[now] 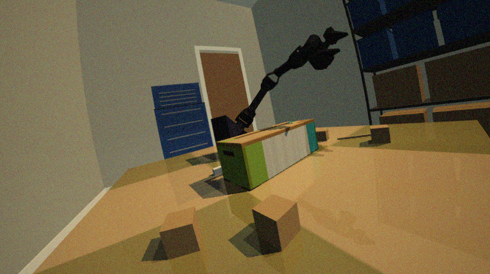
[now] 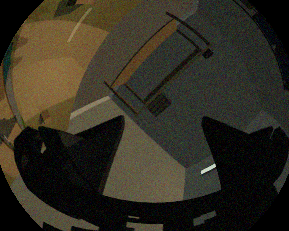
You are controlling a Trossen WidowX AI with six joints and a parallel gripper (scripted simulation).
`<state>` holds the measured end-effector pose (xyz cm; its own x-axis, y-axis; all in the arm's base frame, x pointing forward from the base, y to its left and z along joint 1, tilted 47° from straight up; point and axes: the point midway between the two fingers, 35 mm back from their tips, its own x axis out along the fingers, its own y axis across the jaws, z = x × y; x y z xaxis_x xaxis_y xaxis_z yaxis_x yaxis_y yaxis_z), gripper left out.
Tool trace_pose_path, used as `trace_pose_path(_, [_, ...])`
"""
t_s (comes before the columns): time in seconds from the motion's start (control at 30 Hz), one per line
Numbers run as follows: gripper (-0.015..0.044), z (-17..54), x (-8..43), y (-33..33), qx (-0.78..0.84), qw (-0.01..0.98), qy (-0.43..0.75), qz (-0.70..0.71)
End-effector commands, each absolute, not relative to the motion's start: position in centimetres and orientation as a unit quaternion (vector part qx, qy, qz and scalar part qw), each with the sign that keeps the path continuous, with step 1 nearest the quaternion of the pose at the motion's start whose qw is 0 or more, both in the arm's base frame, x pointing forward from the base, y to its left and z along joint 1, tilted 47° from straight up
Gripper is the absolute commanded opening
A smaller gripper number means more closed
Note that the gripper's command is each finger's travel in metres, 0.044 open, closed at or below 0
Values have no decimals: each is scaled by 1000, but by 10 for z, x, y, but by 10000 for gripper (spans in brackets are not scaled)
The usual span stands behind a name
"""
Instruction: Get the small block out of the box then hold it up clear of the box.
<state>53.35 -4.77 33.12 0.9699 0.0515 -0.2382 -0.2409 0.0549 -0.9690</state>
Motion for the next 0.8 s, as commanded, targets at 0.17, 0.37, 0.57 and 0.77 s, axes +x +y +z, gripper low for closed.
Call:
trace_pose_path(0.17, [400,193,481,-69,-654,668,211,285])
trace_pose_path(0.37, [400,116,415,-71,-590,631,281,419])
trace_pose_path(0.57, [400,64,330,-59,-485,598,323,550])
trace_pose_path(0.77, [400,48,276,-45,-404,582,332,622])
